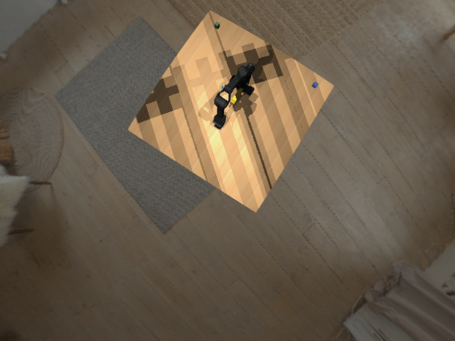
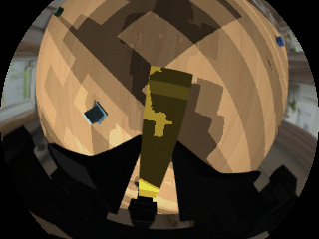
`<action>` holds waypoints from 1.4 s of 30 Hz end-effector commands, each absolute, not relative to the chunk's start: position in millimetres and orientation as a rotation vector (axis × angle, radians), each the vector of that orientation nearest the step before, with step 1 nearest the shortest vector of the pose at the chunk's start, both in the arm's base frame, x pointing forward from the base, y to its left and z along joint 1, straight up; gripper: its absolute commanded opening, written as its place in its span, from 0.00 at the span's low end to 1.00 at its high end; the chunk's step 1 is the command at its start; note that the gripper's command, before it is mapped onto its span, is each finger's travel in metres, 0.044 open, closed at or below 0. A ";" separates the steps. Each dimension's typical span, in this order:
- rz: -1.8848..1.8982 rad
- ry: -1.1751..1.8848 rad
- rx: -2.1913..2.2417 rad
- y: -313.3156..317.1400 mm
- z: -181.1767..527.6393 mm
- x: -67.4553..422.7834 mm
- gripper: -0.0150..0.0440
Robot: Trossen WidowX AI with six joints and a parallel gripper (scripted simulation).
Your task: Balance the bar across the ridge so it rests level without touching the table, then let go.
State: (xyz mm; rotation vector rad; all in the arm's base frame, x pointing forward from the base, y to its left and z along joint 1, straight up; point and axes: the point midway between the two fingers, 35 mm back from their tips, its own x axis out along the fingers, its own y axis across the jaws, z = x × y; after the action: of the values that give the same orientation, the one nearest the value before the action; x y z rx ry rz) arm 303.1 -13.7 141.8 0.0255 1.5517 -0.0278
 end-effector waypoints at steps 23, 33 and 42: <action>-0.407 1.505 0.429 82.4 144.0 317.8 0.25; -0.570 1.469 0.600 118.1 143.1 310.3 0.25; -0.579 1.466 0.610 120.8 134.4 309.4 0.25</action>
State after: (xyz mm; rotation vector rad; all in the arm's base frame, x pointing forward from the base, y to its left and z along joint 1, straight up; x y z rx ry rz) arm 310.5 118.5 139.5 0.6011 1.4652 -0.5709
